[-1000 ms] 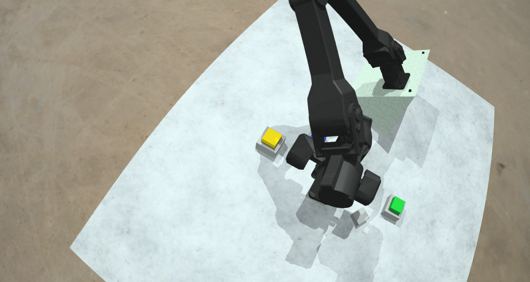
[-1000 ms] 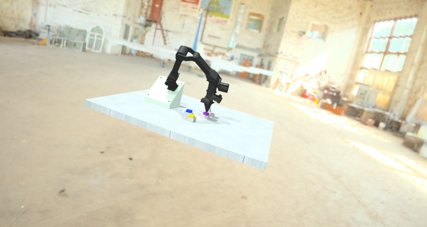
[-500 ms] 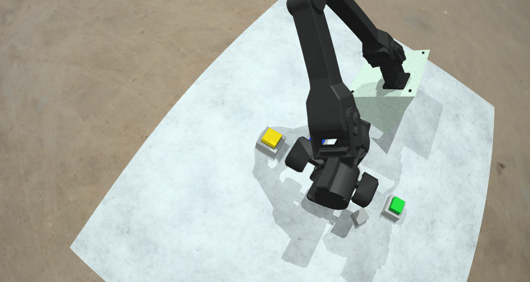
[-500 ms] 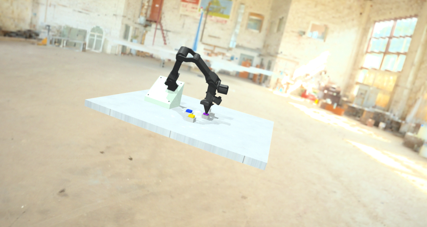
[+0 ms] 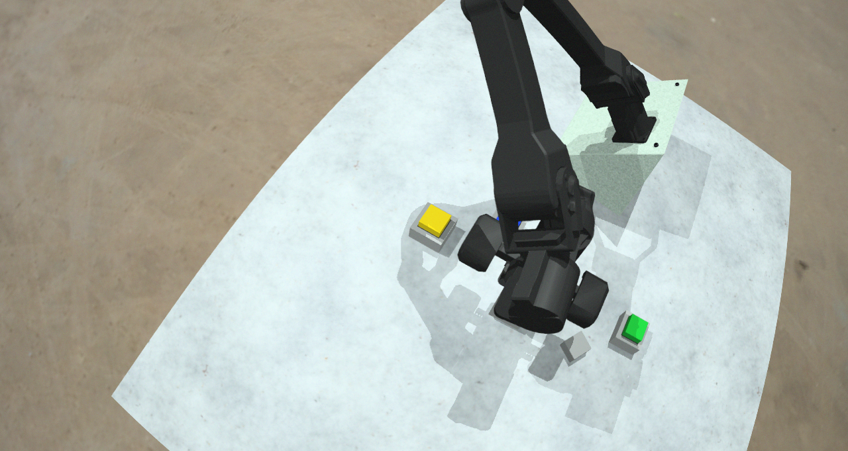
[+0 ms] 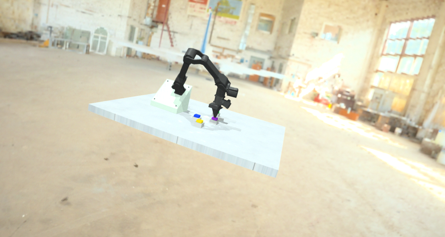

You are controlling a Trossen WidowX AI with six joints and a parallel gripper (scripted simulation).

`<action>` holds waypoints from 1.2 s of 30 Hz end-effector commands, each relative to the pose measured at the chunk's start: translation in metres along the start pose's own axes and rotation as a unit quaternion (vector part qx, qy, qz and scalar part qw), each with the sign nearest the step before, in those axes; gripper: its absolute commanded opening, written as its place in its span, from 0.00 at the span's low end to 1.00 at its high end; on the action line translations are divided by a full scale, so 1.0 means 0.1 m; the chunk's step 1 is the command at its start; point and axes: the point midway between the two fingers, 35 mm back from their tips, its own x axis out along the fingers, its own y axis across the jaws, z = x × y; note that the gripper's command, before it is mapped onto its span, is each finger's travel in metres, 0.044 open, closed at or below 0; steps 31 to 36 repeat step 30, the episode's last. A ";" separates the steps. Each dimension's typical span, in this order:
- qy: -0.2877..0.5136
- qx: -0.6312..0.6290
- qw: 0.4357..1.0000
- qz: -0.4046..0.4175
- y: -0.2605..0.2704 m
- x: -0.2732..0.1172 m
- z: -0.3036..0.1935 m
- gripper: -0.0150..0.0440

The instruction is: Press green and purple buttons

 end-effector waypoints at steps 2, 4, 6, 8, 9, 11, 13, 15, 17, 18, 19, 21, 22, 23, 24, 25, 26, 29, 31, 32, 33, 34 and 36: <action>-0.003 0.001 1.000 0.000 0.00 -0.24 0.01 0.29; -0.003 0.001 1.000 0.000 0.00 -0.24 0.01 0.29; -0.005 0.001 1.000 0.005 0.12 -0.28 0.04 0.38; -0.009 -0.002 1.000 0.016 0.46 -0.40 0.09 0.47; -0.010 -0.003 1.000 0.021 0.65 -0.46 0.10 0.51; -0.011 -0.004 1.000 0.027 0.98 -0.56 0.08 0.60; -0.010 -0.005 0.999 0.030 1.27 -0.65 0.04 0.69; -0.008 -0.005 0.999 0.030 1.56 -0.72 -0.04 0.78; -0.007 -0.005 1.000 0.028 1.84 -0.79 -0.15 0.87; -0.006 -0.004 1.000 0.026 1.97 -0.82 -0.22 0.91; -0.005 -0.004 1.000 0.024 2.10 -0.84 -0.28 0.93; -0.004 -0.001 1.000 0.017 2.35 -0.88 -0.44 0.93; -0.004 0.000 1.000 0.013 2.45 -0.90 -0.52 0.93; -0.004 0.001 1.000 0.011 2.50 -0.90 -0.56 0.93; -0.004 0.001 1.000 0.010 2.52 -0.90 -0.57 0.93; -0.004 0.001 1.000 0.010 2.52 -0.90 -0.57 0.93; -0.004 0.001 1.000 0.010 2.52 -0.90 -0.57 0.93; -0.004 0.001 1.000 0.010 2.52 -0.90 -0.57 0.93; -0.004 0.001 1.000 0.010 2.52 -0.90 -0.57 0.93; -0.004 0.001 1.000 0.010 2.52 -0.90 -0.57 0.93; -0.004 0.001 1.000 0.010 2.52 -0.90 -0.57 0.93; -0.004 0.001 1.000 0.010 2.52 -0.90 -0.57 0.93; -0.004 0.001 1.000 0.010 2.52 -0.90 -0.57 0.93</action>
